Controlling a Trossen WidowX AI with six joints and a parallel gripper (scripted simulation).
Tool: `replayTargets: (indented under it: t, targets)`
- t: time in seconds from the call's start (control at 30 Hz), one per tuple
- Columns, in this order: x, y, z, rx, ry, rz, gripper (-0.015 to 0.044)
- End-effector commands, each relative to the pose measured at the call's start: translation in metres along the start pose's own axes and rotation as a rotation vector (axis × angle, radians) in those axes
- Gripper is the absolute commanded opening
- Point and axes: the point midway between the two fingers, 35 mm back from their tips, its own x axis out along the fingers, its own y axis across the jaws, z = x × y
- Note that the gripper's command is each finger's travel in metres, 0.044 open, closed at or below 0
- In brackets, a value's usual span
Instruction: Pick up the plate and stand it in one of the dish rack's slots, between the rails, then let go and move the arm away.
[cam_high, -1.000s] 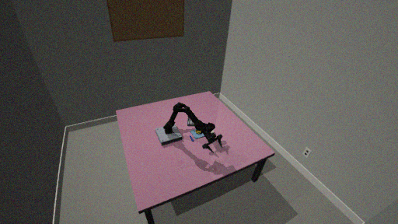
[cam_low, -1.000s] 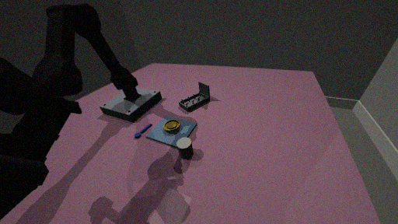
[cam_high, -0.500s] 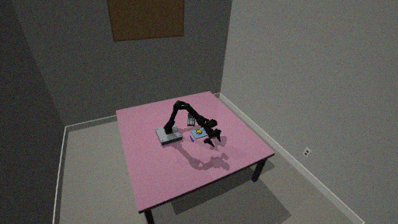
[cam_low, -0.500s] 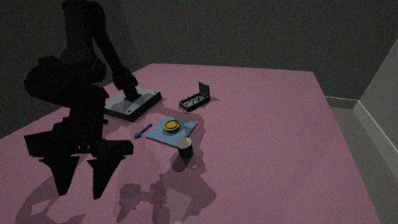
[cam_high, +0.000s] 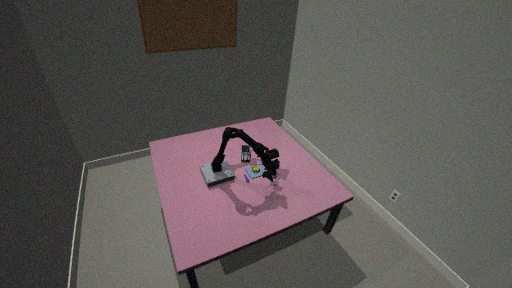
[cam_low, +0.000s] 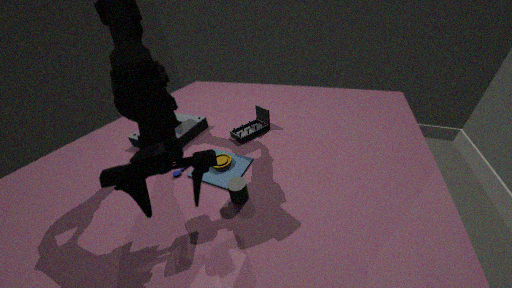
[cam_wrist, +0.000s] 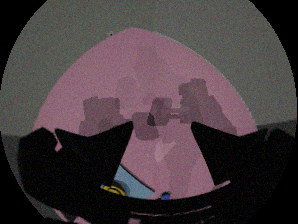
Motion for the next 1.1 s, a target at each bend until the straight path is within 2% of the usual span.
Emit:
replayTargets:
  t: [0.0,0.83,1.07]
  targets:
    - [-0.008,0.016,-0.017,-0.100,0.060,0.036,0.0400]
    - [-0.083,0.095,-0.137,-0.801,0.456,0.312,0.0400]
    - [-0.088,0.098,-0.144,-0.841,0.478,0.329,0.0400]
